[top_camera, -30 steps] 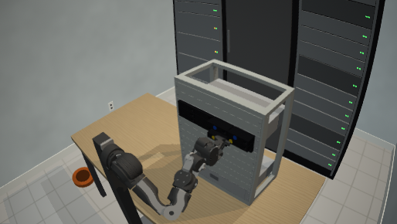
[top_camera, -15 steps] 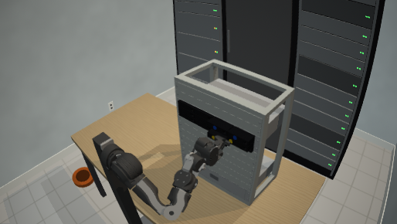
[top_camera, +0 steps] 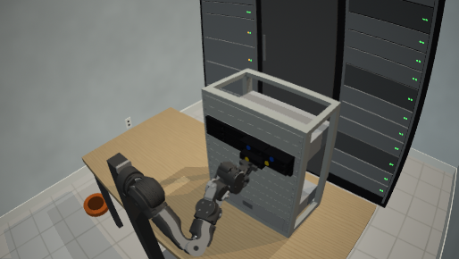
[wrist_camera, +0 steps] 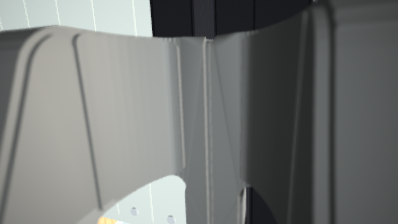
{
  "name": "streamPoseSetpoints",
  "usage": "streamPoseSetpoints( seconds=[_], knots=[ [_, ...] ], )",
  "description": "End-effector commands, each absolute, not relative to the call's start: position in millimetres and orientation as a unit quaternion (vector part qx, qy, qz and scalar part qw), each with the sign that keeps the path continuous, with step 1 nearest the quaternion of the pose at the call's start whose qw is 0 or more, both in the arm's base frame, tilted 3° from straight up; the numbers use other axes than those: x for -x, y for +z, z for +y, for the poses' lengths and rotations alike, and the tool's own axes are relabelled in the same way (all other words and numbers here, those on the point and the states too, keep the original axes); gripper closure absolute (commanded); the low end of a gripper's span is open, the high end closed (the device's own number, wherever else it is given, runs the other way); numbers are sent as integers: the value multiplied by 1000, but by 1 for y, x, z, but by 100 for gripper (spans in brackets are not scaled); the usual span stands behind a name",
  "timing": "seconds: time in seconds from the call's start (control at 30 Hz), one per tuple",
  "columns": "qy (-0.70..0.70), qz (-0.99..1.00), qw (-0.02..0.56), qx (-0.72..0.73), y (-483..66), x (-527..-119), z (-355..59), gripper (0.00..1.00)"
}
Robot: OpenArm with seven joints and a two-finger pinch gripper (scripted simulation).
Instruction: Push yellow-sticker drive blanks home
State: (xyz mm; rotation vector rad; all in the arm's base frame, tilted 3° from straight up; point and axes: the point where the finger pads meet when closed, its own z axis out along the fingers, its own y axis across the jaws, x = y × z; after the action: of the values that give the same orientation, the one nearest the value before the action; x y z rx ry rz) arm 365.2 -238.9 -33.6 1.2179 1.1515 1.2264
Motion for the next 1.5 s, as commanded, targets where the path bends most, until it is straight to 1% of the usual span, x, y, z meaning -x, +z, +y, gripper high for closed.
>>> streamPoseSetpoints(
  seconds=[0.0,0.2,0.37,0.6,0.77,0.83,1.03,1.17,1.47],
  knots=[
    [505,467,525,-501,-34,-362,-235,100],
    [506,467,525,-501,-62,-352,-195,100],
    [505,467,525,-501,-69,-350,-187,100],
    [504,467,526,-501,-70,-353,-187,100],
    [505,469,525,-500,-69,-369,-187,100],
    [505,469,525,-500,-69,-369,-187,100],
    [506,468,524,-500,-67,-399,-188,100],
    [505,468,525,-499,-66,-413,-189,100],
    [505,467,526,-500,-65,-415,-189,100]
  ],
)
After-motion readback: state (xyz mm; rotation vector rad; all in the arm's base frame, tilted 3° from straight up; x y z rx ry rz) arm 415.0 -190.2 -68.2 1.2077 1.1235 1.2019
